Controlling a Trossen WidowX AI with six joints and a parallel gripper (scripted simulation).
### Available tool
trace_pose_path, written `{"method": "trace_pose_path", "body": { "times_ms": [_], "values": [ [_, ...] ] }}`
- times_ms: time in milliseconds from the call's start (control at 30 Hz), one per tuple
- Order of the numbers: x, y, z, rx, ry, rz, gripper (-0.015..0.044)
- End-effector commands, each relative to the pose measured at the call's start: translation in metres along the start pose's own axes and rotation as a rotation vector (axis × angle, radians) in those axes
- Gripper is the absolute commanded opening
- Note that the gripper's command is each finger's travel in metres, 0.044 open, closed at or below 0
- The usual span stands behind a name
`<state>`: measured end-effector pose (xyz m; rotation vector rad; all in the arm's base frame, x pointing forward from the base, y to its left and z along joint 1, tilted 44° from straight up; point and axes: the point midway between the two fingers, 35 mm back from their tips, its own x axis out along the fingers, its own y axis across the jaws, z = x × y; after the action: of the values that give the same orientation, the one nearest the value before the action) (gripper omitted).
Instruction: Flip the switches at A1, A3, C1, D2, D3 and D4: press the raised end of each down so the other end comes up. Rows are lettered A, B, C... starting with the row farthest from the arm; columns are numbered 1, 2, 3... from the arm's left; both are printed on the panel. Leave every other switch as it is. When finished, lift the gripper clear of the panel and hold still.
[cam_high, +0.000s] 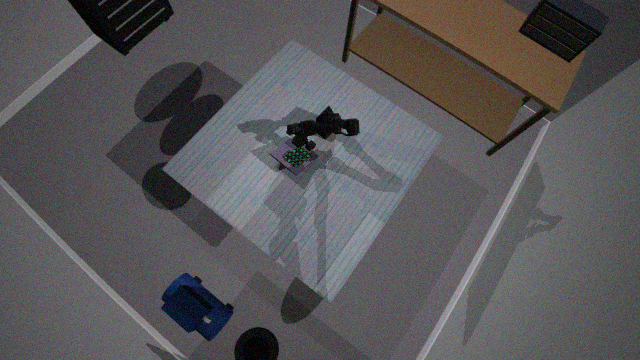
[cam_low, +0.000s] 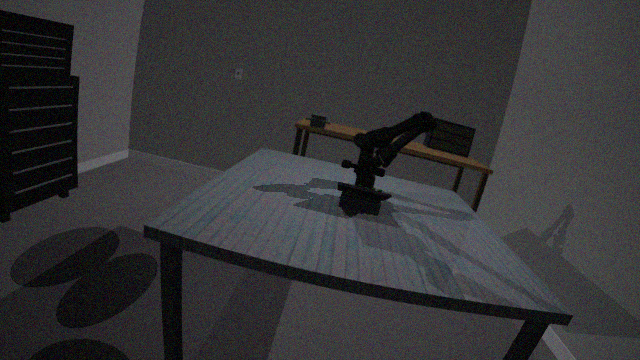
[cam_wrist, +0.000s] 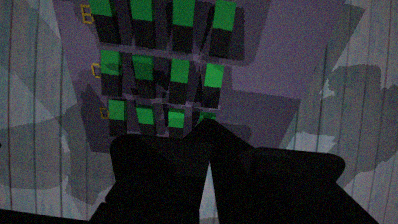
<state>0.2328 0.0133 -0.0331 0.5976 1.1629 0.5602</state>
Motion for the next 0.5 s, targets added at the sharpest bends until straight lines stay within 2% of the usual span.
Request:
{"method": "trace_pose_path", "body": {
  "times_ms": [0,467],
  "values": [
    [0.0008,0.0006,-0.0003,0.005,-0.001,0.006,0.0],
    [0.0027,0.0007,-0.0003,0.005,-0.001,0.006,0.0]
  ]
}}
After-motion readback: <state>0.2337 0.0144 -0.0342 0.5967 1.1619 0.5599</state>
